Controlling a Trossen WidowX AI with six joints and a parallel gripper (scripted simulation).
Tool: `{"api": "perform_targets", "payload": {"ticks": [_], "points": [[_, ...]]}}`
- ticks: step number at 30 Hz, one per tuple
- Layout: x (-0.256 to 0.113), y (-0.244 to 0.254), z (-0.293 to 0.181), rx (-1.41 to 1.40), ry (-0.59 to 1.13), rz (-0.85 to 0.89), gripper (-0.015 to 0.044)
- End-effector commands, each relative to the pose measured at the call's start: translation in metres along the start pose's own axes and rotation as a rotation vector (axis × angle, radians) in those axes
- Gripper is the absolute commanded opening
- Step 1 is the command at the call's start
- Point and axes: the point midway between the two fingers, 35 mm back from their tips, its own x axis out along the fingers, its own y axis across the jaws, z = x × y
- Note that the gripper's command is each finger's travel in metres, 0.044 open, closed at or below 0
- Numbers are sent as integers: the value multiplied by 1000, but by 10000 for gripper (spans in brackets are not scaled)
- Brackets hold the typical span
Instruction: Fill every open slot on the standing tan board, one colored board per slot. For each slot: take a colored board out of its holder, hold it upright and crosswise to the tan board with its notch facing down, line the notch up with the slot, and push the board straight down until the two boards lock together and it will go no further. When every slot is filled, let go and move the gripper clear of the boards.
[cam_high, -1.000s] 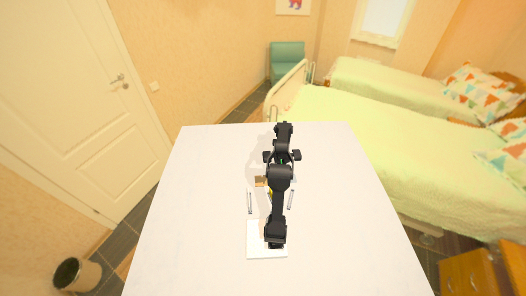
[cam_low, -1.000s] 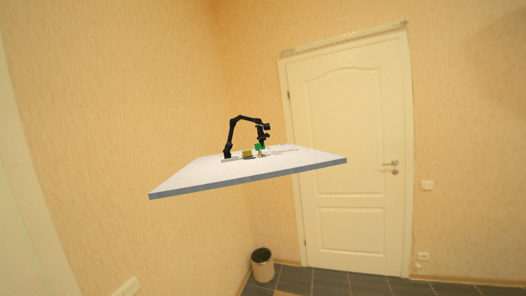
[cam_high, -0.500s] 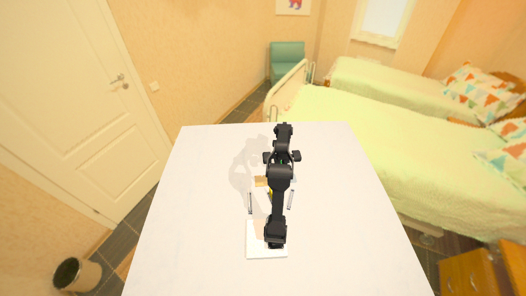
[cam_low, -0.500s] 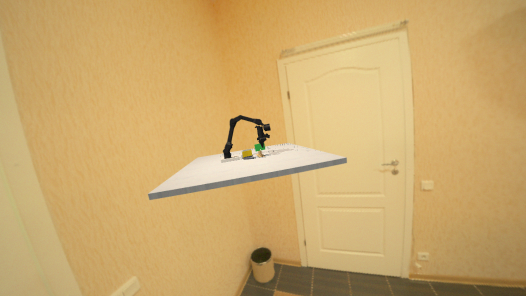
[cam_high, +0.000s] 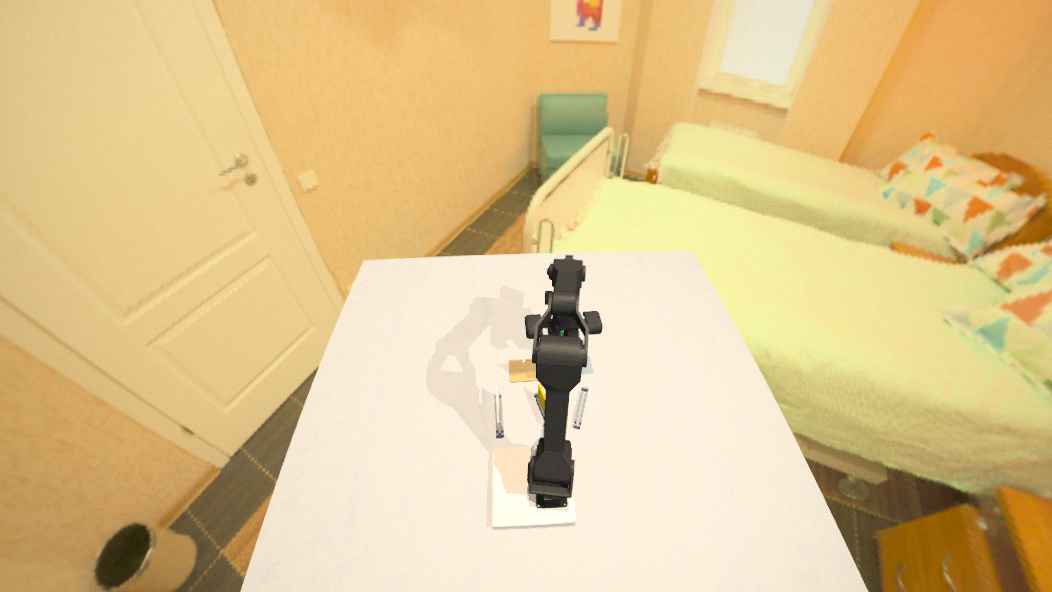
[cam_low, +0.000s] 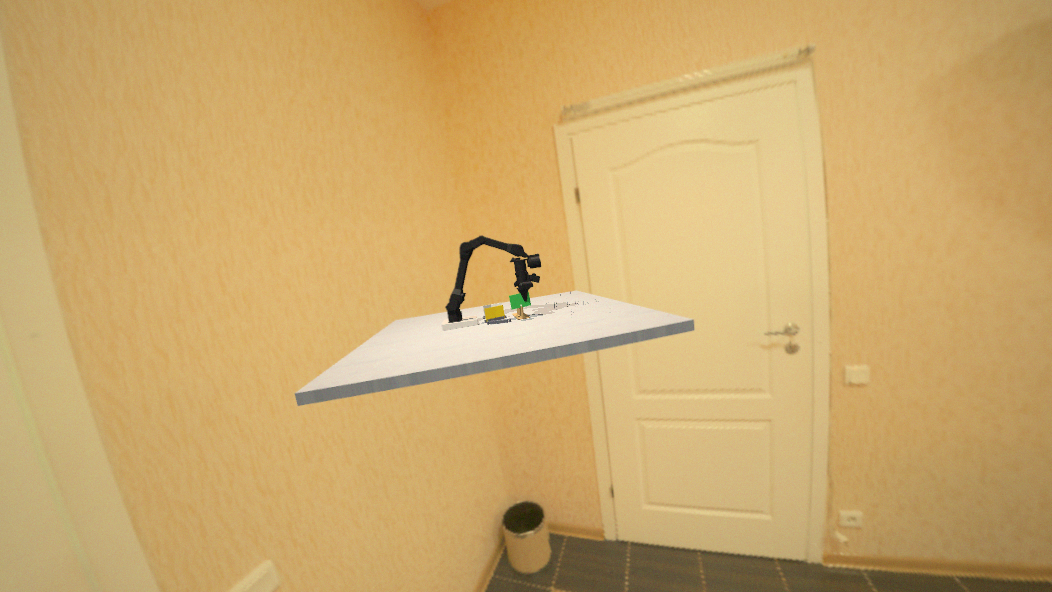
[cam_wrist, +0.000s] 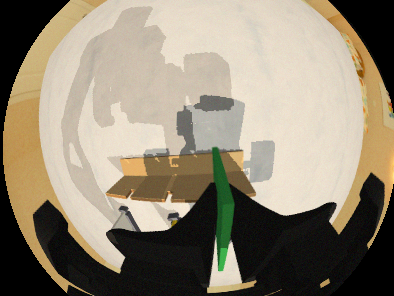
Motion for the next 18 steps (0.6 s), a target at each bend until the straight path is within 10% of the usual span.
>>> {"api": "perform_targets", "payload": {"ticks": [1,18], "points": [[4,0,-2,0,8,-2,0],[12,0,-2,0,8,-2,0]]}}
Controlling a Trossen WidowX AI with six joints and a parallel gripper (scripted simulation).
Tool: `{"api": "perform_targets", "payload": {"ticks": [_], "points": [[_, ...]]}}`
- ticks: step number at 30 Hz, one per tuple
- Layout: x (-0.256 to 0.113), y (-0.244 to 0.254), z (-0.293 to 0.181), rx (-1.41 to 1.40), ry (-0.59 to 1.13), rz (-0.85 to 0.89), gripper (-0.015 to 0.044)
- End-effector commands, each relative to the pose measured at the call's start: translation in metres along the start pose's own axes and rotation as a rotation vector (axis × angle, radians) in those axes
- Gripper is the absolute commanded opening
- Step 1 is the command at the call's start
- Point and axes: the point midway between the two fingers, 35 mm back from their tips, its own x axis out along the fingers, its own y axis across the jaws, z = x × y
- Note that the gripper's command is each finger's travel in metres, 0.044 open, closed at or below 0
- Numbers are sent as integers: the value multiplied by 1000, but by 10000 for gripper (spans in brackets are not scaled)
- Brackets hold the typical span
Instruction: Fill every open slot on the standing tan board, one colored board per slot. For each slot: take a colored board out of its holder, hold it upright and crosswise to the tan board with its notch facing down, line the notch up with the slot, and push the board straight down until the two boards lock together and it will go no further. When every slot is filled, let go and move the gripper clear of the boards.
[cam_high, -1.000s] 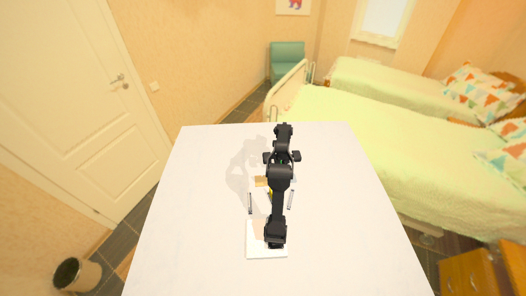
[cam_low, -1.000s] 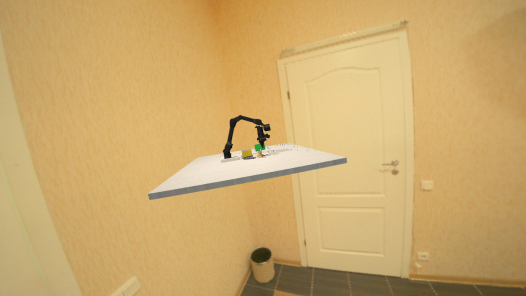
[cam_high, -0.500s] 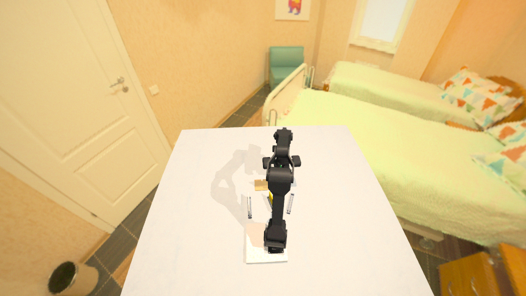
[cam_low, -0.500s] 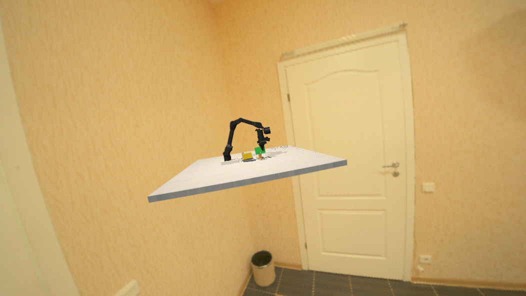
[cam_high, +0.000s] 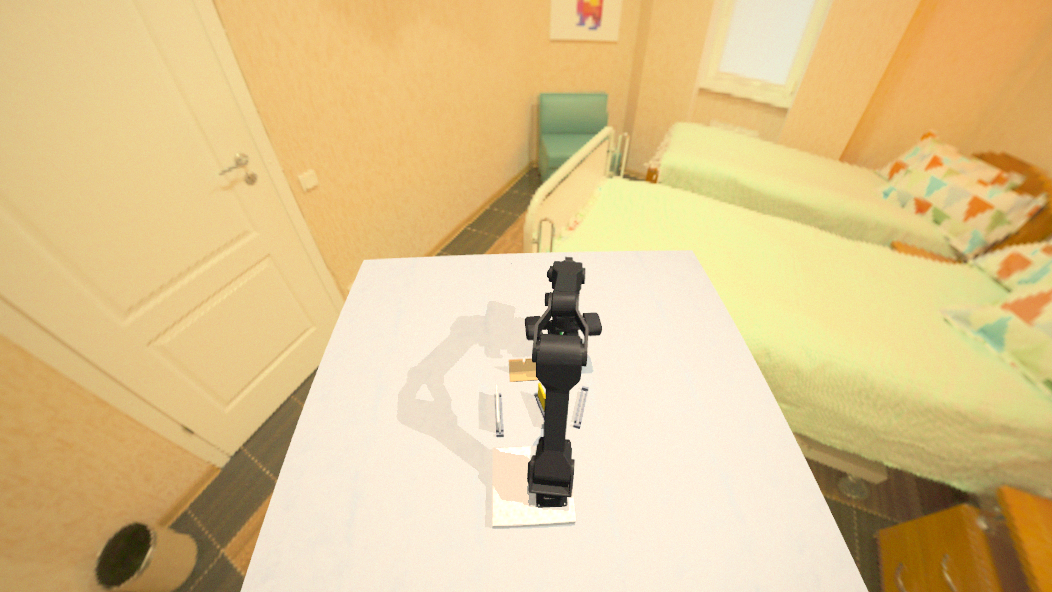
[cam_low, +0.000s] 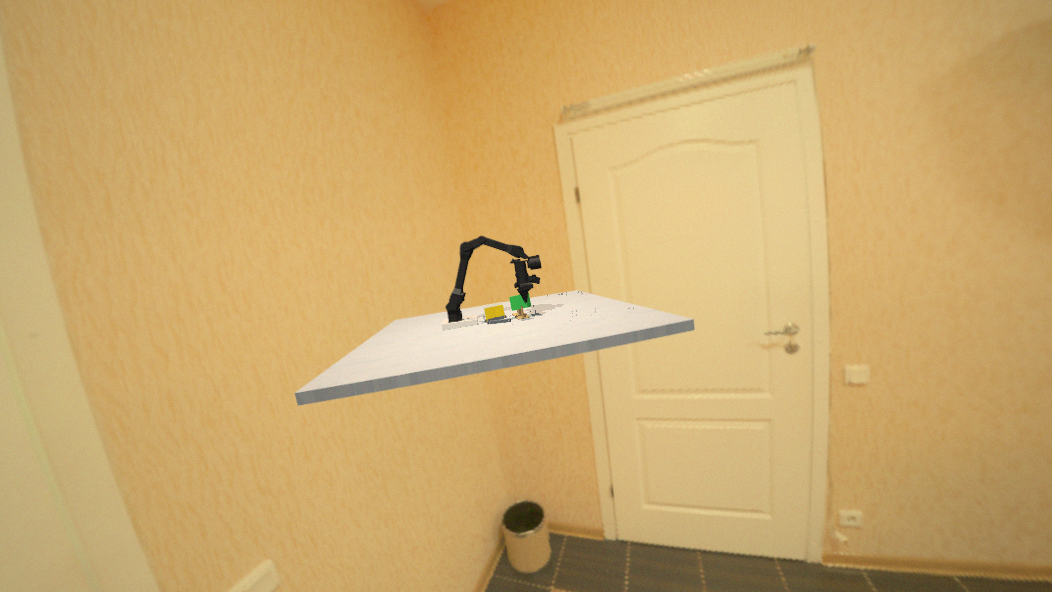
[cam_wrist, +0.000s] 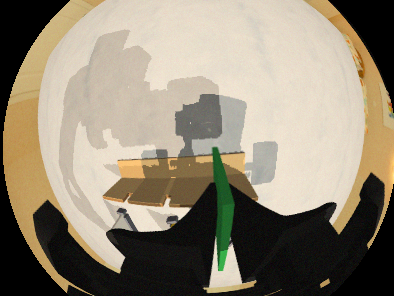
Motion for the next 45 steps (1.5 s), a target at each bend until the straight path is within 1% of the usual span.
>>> {"api": "perform_targets", "payload": {"ticks": [1,45], "points": [[4,0,-2,1,8,-2,0],[3,-1,-2,-13,8,-2,0]]}}
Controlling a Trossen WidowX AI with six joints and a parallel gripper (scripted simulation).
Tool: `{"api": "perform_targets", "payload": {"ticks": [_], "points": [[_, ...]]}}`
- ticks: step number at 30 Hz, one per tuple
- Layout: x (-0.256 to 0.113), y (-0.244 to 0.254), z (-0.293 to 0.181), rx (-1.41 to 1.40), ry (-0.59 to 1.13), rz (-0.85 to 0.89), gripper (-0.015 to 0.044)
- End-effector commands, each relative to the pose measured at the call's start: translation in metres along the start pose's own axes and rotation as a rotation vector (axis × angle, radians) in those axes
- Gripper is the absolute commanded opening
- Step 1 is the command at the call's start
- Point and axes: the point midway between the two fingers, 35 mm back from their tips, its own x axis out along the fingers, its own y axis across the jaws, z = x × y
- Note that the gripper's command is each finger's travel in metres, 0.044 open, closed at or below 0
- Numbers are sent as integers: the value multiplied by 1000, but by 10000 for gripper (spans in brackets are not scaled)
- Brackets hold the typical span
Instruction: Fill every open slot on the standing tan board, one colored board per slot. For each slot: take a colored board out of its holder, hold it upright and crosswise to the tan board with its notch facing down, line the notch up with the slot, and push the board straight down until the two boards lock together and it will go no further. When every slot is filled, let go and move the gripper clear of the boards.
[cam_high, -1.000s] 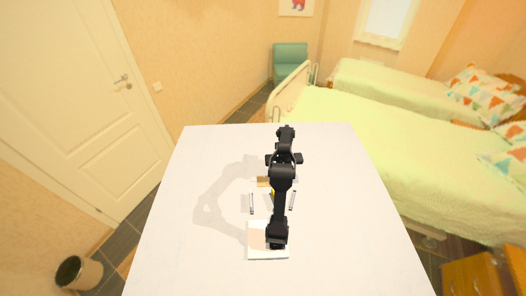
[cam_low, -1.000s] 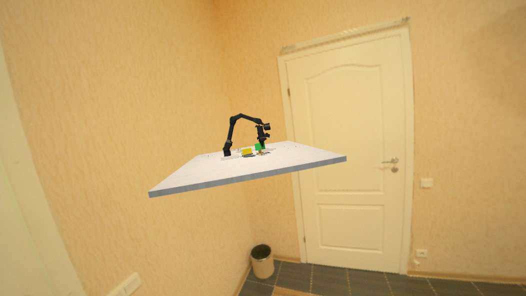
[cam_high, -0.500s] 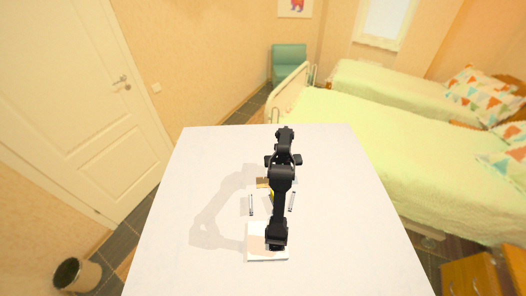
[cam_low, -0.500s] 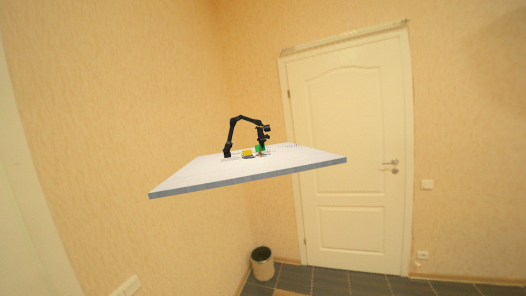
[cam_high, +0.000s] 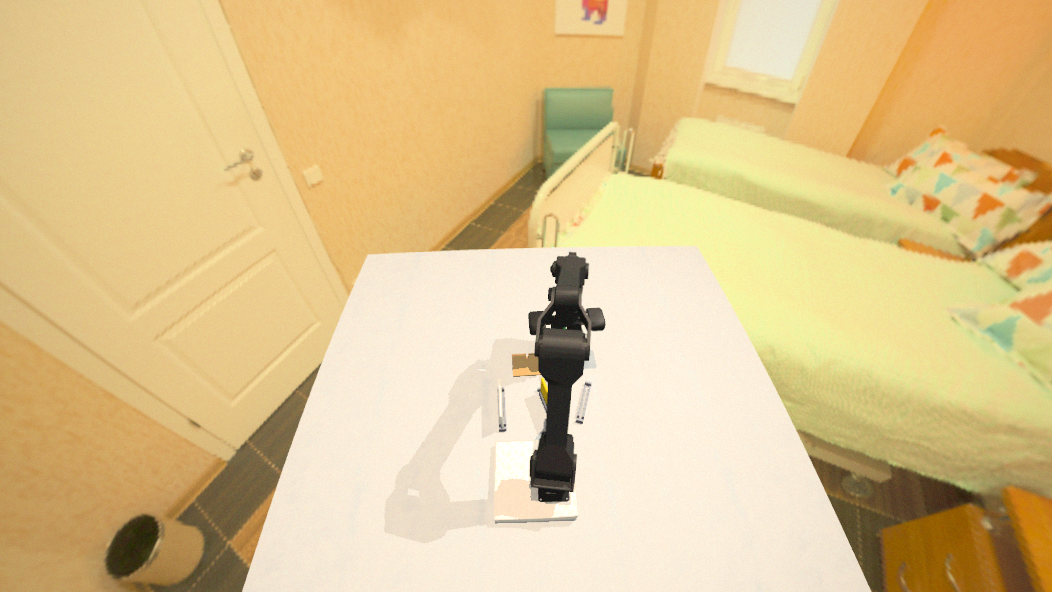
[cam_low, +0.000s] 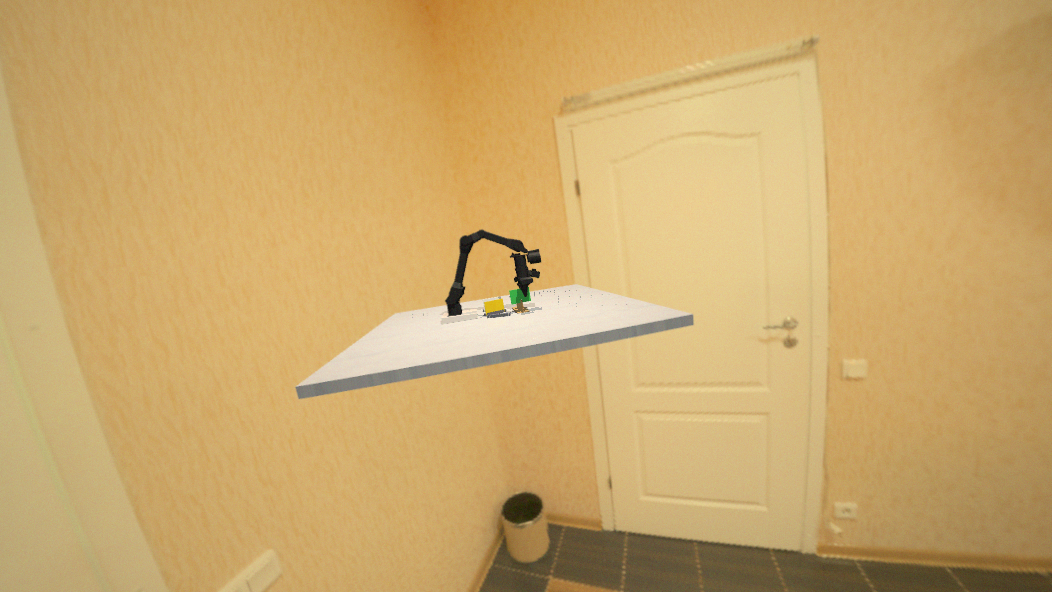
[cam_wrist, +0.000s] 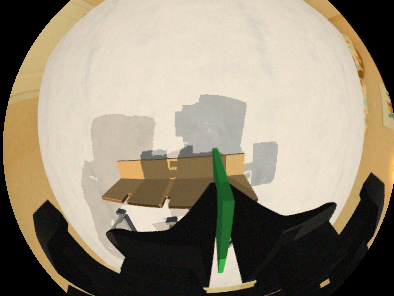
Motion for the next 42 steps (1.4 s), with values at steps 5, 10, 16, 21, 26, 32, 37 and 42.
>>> {"api": "perform_targets", "payload": {"ticks": [5,10,16,21,26,32,37,42], "points": [[1,0,-2,-14,9,0,0],[1,0,-2,-14,9,0,0],[1,1,-1,-13,9,0,0],[2,1,-1,-2,9,0,0],[2,1,-2,10,9,0,0],[4,0,0,3,9,0,0],[6,0,0,3,9,0,0],[8,0,0,3,9,0,0]]}}
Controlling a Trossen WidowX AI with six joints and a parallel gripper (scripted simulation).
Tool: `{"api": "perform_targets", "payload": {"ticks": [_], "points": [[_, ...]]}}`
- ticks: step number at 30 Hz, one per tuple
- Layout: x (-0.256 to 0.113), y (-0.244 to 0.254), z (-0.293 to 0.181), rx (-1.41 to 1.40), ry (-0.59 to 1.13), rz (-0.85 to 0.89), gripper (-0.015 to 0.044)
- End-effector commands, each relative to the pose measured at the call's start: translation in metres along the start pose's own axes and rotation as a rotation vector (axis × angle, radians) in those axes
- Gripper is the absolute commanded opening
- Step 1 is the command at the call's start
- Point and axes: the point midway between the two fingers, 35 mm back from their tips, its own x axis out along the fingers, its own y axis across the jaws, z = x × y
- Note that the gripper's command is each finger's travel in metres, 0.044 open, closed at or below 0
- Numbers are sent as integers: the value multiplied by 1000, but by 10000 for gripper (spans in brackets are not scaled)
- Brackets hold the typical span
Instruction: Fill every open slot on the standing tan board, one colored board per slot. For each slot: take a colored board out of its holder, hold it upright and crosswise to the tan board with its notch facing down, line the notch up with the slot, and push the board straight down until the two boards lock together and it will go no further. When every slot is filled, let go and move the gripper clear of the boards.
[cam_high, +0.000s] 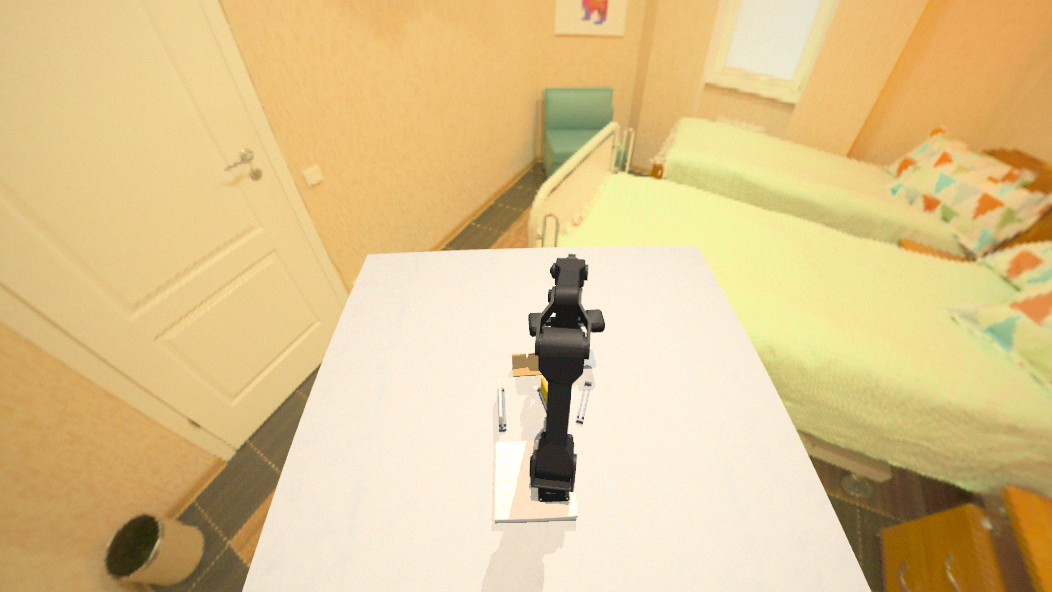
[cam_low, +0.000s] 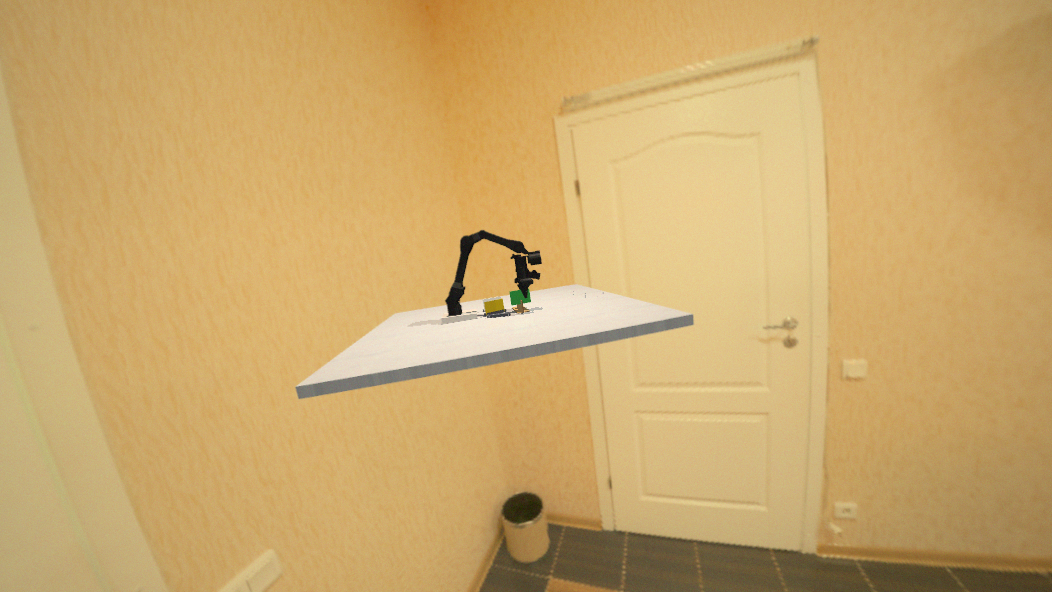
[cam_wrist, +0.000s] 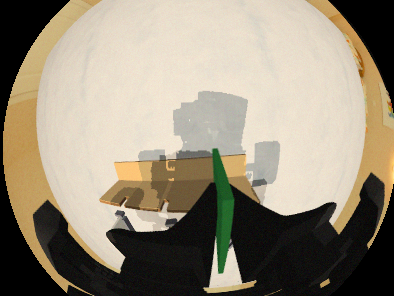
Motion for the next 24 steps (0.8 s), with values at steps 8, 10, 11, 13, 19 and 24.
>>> {"api": "perform_targets", "payload": {"ticks": [8,10,11,13,19,24], "points": [[5,0,-1,-1,2,2,0],[5,0,-1,-1,2,2,0],[6,0,-1,-1,2,2,0],[6,0,-1,-1,2,2,0],[8,0,-1,-1,2,2,0],[10,0,-1,-1,2,2,0]]}}
